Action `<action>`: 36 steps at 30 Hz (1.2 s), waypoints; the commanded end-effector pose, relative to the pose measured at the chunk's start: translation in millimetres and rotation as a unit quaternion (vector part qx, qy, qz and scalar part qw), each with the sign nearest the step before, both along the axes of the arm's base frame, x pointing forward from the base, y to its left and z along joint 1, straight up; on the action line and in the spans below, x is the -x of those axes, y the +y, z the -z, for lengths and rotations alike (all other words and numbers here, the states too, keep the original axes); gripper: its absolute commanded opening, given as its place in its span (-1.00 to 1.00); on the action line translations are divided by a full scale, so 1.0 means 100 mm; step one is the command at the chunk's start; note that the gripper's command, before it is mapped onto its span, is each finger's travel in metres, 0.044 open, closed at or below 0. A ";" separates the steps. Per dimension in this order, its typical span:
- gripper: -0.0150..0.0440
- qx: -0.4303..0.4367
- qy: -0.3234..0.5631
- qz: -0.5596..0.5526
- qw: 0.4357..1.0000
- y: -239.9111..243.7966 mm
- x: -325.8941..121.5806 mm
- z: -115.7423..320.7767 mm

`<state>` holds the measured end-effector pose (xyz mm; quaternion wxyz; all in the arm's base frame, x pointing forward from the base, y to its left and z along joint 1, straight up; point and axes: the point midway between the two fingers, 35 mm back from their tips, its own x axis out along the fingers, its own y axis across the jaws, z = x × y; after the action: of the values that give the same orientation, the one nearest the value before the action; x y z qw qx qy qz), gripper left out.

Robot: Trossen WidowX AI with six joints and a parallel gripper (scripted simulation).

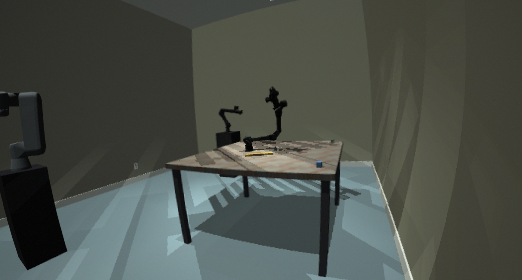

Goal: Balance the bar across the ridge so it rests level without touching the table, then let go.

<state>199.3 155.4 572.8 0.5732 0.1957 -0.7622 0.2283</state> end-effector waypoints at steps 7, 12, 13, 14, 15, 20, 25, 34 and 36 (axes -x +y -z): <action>0.58 -0.029 -0.059 -0.081 0.995 -0.19 0.54 -0.14; 0.58 -0.056 -0.113 -0.154 0.980 -0.43 1.00 -0.21; 0.58 -0.061 -0.123 -0.168 0.976 -0.48 1.09 -0.22; 0.58 -0.066 -0.134 -0.182 0.972 -0.54 1.17 -0.23; 0.58 -0.072 -0.145 -0.196 0.967 -0.60 1.26 -0.23; 0.58 -0.098 -0.200 -0.263 0.939 -0.91 1.64 -0.22; 0.58 -0.125 -0.254 -0.324 0.903 -1.27 1.96 -0.16; 0.58 -0.173 -0.351 -0.418 0.820 -1.96 2.36 0.06; 0.58 -0.183 -0.372 -0.435 0.799 -2.12 2.42 0.12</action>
<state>-31.8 -29.3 571.8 0.0931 0.4927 -0.7840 0.3659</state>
